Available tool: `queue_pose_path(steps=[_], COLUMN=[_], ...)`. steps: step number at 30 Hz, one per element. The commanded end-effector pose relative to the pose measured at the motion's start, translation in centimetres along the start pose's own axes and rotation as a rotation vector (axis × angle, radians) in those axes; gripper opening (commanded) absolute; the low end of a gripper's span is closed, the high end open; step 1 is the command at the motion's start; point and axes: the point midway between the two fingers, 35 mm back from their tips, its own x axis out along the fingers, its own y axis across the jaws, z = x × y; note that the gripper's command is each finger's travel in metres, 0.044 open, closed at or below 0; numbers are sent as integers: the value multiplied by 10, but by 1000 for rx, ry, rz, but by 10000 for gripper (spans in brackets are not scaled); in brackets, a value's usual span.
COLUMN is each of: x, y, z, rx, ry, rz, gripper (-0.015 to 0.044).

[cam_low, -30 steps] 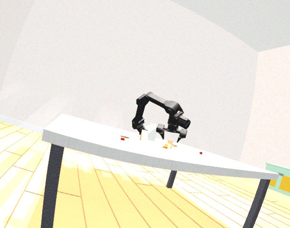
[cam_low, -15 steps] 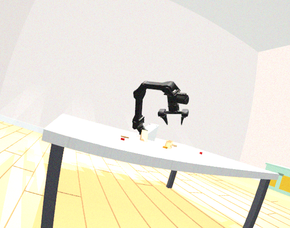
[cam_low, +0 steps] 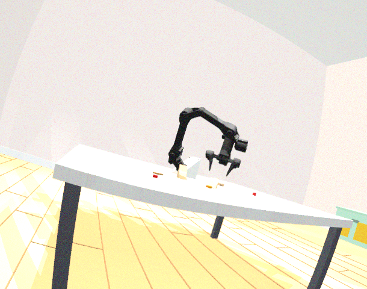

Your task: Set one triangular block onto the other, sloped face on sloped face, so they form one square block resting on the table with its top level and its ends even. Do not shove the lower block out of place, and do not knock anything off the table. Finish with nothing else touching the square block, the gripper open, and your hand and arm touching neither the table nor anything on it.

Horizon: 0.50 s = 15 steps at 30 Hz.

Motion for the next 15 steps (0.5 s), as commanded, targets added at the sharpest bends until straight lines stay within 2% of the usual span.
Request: queue_pose_path(steps=[1,11,15], x=[-8,-8,4], y=[4,4,-3], z=[10,10,13], rx=[2,2,-1], ry=[399,413,396], rz=[-54,-58,-68], gripper=[440,440,440])
